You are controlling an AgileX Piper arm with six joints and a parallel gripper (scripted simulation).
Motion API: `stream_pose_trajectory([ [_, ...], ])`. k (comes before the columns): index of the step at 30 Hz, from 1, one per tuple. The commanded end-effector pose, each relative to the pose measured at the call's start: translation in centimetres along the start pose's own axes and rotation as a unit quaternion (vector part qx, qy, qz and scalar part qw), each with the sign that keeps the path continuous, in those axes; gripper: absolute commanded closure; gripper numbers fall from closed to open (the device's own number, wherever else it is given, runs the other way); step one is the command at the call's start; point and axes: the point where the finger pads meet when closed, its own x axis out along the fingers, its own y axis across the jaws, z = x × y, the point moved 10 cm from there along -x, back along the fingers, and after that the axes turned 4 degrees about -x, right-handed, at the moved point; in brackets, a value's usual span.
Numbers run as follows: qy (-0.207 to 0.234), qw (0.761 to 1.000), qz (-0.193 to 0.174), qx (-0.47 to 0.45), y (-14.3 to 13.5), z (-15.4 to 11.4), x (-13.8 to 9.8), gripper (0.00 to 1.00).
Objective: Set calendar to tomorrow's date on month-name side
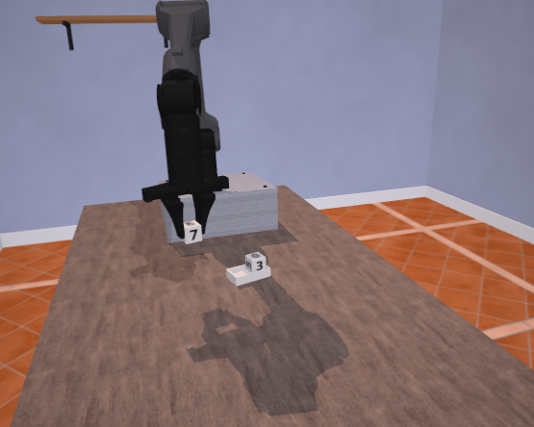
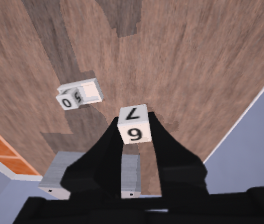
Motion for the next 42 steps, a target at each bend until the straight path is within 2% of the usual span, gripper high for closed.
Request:
stream_pose_trajectory([
  [1, 0.0, 1.0, 0.0, -0.001, 0.0, 0.0, 0.0, 0.65],
  [11, 0.0, 1.0, 0.0, -0.001, 0.0, 0.0, 0.0, 0.65],
  [20, 0.002, 1.0, 0.0, 0.0, 0.0, 0.0, 1.1, 0.65],
  [35, 0.002, 1.0, 0.0, 0.0, 0.1, 0.0, 7.6, 0.65],
  [42, 0.001, 1.0, 0.0, 0.0, 0.0, 0.1, 9.1, 0.65],
])
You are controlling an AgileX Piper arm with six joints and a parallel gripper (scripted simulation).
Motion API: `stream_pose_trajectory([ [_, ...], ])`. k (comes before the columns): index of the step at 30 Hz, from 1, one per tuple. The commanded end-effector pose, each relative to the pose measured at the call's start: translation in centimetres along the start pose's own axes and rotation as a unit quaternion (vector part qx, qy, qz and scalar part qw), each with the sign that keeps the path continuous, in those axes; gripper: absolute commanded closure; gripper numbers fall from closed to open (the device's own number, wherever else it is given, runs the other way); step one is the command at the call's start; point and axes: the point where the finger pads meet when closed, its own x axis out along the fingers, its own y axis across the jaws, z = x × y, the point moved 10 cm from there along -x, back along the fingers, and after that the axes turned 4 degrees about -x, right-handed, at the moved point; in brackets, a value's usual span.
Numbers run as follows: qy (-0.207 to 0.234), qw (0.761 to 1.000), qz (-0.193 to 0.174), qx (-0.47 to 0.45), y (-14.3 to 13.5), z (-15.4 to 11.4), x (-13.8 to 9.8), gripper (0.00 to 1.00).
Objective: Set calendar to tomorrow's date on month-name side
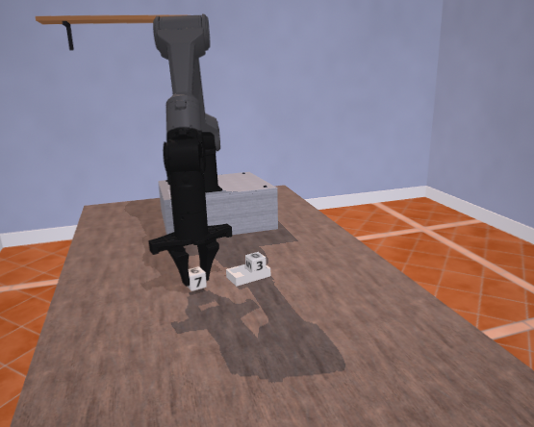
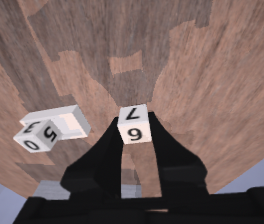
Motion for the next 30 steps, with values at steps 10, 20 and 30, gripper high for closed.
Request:
stream_pose_trajectory([
  [10, -0.001, 1.0, -0.001, 0.001, -0.05, 0.02, 0.64, 0.65],
  [20, -0.001, 1.0, -0.001, 0.001, -0.05, 0.02, 0.64, 0.65],
  [30, -0.001, 1.0, -0.001, 0.001, -0.05, 0.02, 0.64, 0.65],
])
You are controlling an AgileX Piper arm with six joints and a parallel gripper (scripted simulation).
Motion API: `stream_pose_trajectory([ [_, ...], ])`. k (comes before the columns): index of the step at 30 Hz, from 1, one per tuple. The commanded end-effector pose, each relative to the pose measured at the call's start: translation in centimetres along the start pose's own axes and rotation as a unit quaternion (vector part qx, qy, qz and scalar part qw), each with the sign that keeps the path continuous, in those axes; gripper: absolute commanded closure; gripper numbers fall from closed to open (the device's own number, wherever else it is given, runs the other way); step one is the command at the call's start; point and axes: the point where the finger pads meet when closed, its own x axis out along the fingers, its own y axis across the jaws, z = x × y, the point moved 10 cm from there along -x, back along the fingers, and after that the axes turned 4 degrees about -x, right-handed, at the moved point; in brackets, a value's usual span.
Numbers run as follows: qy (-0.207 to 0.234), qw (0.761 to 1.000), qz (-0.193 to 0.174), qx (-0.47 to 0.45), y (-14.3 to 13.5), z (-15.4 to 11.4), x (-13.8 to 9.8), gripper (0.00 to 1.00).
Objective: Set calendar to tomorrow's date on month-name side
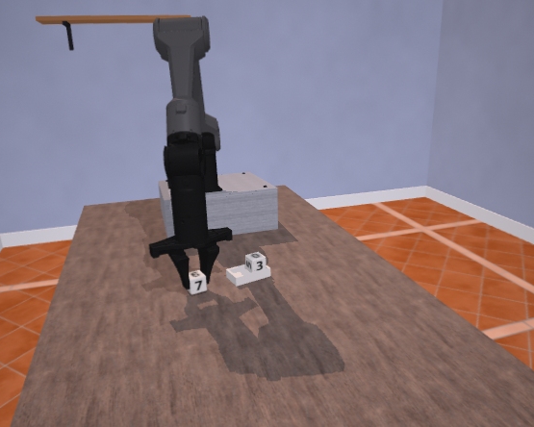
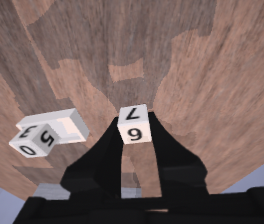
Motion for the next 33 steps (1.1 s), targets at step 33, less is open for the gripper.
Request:
stream_pose_trajectory([
  [33, 0.001, 1.0, 0.0, 0.001, -0.02, -0.04, 0.38, 0.65],
])
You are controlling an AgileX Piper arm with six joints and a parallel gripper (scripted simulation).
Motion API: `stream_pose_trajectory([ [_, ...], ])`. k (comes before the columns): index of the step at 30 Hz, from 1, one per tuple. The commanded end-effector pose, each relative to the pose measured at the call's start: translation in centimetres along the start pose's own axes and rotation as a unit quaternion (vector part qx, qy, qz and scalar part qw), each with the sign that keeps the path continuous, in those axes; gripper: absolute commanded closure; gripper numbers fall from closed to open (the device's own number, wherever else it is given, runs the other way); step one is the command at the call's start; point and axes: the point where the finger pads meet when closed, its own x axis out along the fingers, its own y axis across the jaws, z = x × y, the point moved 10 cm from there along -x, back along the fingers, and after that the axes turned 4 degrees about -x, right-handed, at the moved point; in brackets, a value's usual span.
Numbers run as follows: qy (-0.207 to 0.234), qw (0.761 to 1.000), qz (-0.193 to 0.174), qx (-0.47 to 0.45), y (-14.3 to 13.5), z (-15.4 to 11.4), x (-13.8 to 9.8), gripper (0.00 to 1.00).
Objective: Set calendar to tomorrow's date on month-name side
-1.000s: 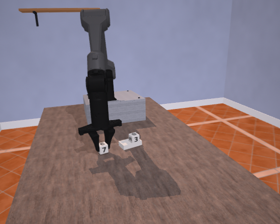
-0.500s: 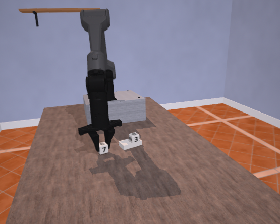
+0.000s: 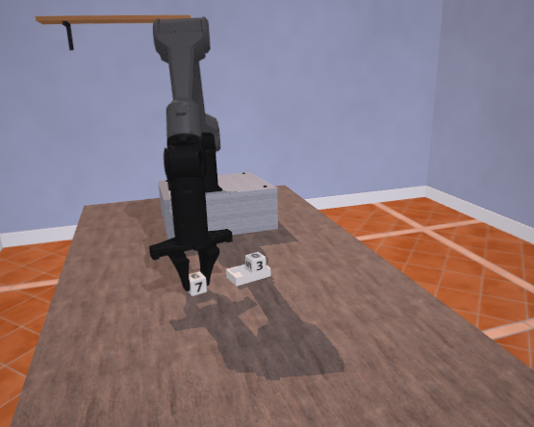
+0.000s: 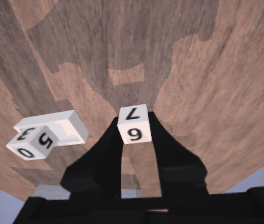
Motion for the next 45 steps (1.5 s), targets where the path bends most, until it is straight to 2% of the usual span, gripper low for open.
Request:
stream_pose_trajectory([
  [1, 0.001, 1.0, 0.0, 0.001, -0.01, -0.05, 0.06, 0.65],
  [40, 0.001, 1.0, 0.0, 0.001, -0.01, -0.05, 0.08, 0.65],
  [41, 0.001, 1.0, 0.0, 0.001, -0.01, -0.05, 0.08, 0.59],
  [43, 0.001, 1.0, 0.0, 0.001, -0.01, -0.05, 0.08, 0.59],
  [44, 0.001, 1.0, 0.0, 0.001, -0.01, -0.05, 0.08, 0.54],
  [45, 0.001, 1.0, 0.0, 0.001, -0.01, -0.05, 0.08, 0.54],
])
